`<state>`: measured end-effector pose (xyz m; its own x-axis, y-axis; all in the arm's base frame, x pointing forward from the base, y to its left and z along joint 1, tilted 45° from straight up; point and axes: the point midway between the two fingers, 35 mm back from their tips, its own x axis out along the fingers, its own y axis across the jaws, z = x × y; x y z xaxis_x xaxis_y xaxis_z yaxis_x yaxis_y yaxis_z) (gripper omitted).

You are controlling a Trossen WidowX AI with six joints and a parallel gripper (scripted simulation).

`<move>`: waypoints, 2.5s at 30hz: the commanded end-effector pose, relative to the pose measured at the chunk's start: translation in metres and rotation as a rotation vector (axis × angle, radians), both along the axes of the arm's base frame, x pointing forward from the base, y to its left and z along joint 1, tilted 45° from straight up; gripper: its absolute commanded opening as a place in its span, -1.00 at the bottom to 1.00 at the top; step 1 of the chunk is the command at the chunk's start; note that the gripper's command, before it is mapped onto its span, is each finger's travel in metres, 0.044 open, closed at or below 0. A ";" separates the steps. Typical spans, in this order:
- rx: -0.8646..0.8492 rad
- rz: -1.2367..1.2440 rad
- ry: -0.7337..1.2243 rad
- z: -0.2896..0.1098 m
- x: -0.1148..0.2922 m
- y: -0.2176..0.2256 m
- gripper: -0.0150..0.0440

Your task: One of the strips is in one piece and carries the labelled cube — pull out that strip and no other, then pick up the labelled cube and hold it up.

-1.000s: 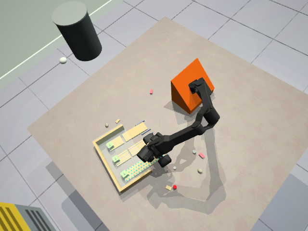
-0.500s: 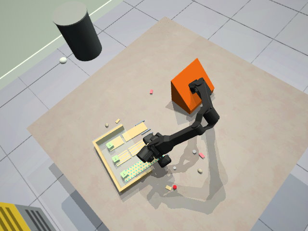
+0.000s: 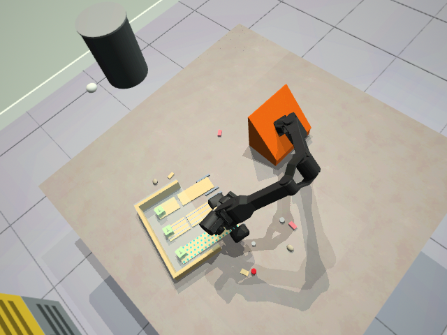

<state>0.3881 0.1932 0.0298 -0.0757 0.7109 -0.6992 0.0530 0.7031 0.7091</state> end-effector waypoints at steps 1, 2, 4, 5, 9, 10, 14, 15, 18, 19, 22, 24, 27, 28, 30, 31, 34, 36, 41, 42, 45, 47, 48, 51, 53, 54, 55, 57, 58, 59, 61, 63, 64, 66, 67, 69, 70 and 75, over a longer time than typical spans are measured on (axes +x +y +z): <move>-0.004 0.011 0.017 -0.003 -0.011 0.004 -0.49; -0.004 0.011 0.017 -0.003 -0.013 0.004 -0.49; -0.004 0.011 0.017 -0.003 -0.016 0.004 -0.49; -0.004 0.011 0.018 -0.003 -0.018 0.004 -0.49; -0.004 0.011 0.018 -0.003 -0.024 0.004 -0.49; -0.004 0.011 0.018 -0.002 -0.025 0.004 -0.49; -0.004 0.011 0.018 -0.002 -0.031 0.004 -0.49; -0.004 0.011 0.018 -0.002 -0.032 0.004 -0.49; -0.004 0.011 0.019 -0.002 -0.037 0.004 -0.49; -0.004 0.011 0.019 -0.001 -0.039 0.004 -0.49; -0.004 0.011 0.019 -0.001 -0.043 0.004 -0.49; -0.004 0.011 0.019 -0.001 -0.047 0.004 -0.49; -0.004 0.011 0.020 -0.001 -0.051 0.004 -0.49; -0.004 0.011 0.020 0.000 -0.053 0.004 -0.49; -0.004 0.011 0.020 0.000 -0.056 0.004 -0.49; -0.004 0.011 0.020 0.000 -0.057 0.004 -0.49; -0.004 0.011 0.020 0.000 -0.061 0.004 -0.49; -0.004 0.011 0.020 0.000 -0.064 0.004 -0.49; -0.004 0.011 0.021 0.001 -0.072 0.004 -0.49; -0.004 0.011 0.021 0.001 -0.073 0.004 -0.49; -0.004 0.011 0.021 0.002 -0.078 0.004 -0.49; -0.004 0.011 0.021 0.002 -0.081 0.004 -0.49; -0.004 0.011 0.021 0.002 -0.083 0.004 -0.49; -0.004 0.011 0.022 0.003 -0.087 0.004 -0.49; -0.004 0.011 0.022 0.003 -0.090 0.004 -0.49; -0.004 0.011 0.022 0.003 -0.092 0.004 -0.49; -0.004 0.011 0.022 0.003 -0.093 0.004 -0.49; -0.004 0.011 0.022 0.004 -0.096 0.004 -0.49; -0.004 0.011 0.022 0.004 -0.098 0.004 -0.49; -0.004 0.011 0.022 0.004 -0.099 0.004 -0.49; -0.004 0.011 0.023 0.004 -0.102 0.003 -0.49; -0.004 0.011 0.023 0.005 -0.105 0.003 -0.49; -0.004 0.011 0.023 0.005 -0.106 0.003 -0.49; -0.004 0.011 0.023 0.005 -0.109 0.003 -0.49; -0.004 0.011 0.023 0.005 -0.111 0.003 -0.49; -0.004 0.011 0.023 0.006 -0.113 0.003 -0.49; -0.004 0.011 0.023 0.006 -0.115 0.003 -0.49; -0.004 0.011 0.024 0.006 -0.122 0.003 -0.49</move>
